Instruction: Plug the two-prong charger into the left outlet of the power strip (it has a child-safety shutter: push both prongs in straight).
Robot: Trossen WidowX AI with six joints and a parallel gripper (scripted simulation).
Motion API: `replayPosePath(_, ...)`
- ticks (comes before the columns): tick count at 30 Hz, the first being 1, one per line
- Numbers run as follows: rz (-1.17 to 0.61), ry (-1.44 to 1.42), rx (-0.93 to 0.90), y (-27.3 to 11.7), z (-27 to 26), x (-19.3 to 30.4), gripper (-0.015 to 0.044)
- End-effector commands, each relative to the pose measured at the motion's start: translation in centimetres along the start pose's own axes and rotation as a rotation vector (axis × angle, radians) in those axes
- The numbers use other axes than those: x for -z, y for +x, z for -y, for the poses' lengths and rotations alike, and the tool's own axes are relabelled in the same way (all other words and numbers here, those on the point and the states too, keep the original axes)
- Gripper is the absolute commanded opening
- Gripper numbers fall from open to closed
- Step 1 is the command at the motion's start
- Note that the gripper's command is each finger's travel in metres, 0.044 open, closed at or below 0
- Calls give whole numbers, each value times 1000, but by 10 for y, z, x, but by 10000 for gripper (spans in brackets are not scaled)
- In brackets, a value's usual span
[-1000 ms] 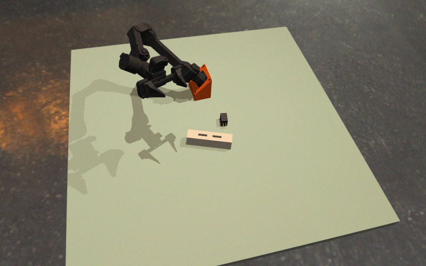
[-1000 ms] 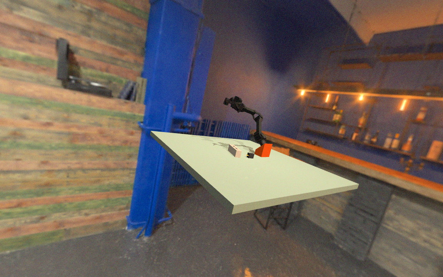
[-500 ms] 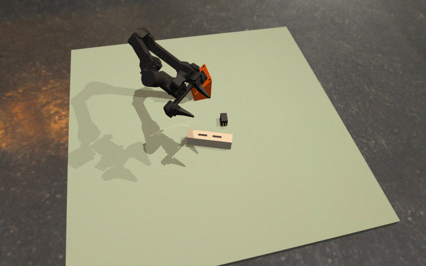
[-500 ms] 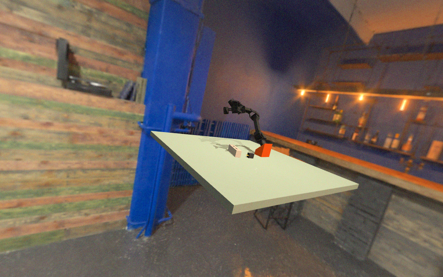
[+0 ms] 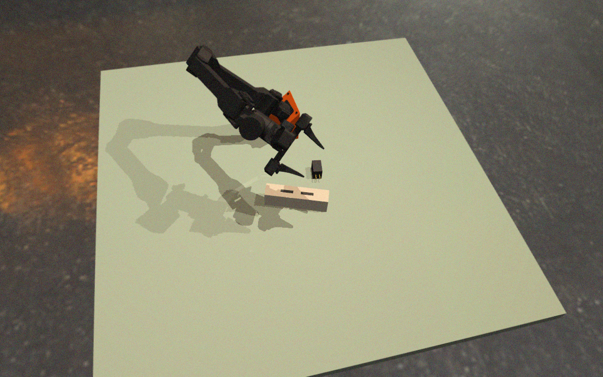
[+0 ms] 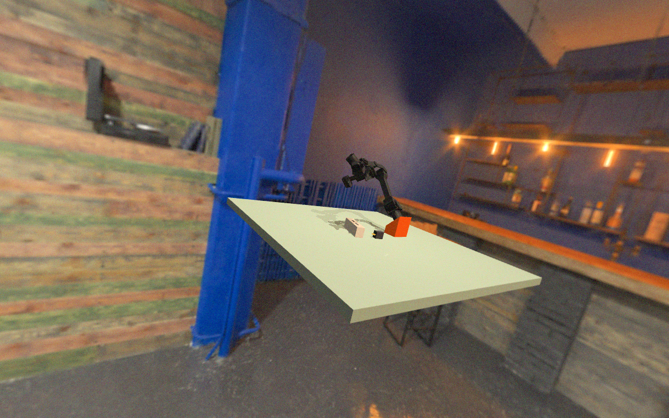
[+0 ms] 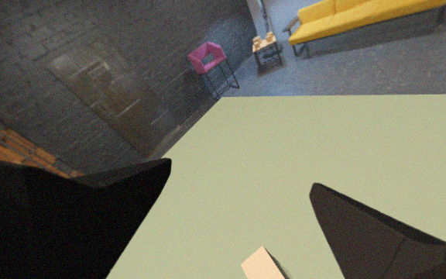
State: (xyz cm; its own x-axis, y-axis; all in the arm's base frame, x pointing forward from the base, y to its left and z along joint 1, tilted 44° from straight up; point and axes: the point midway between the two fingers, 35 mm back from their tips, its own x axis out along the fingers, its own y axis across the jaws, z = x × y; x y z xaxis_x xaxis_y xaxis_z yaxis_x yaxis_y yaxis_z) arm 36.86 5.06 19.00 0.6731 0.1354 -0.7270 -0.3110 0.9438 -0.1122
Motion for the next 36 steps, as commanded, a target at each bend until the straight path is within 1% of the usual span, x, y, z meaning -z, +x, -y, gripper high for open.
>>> replayPosePath(1,-95,65,9,16,-6,20,440)
replayPosePath(9,-282,193,62,42,-17,60,440)
replayPosePath(18,-474,306,167,61,-29,106,440)
replayPosePath(27,-637,381,314,71,-37,150,440)
replayPosePath(36,-769,420,512,68,-40,194,440)
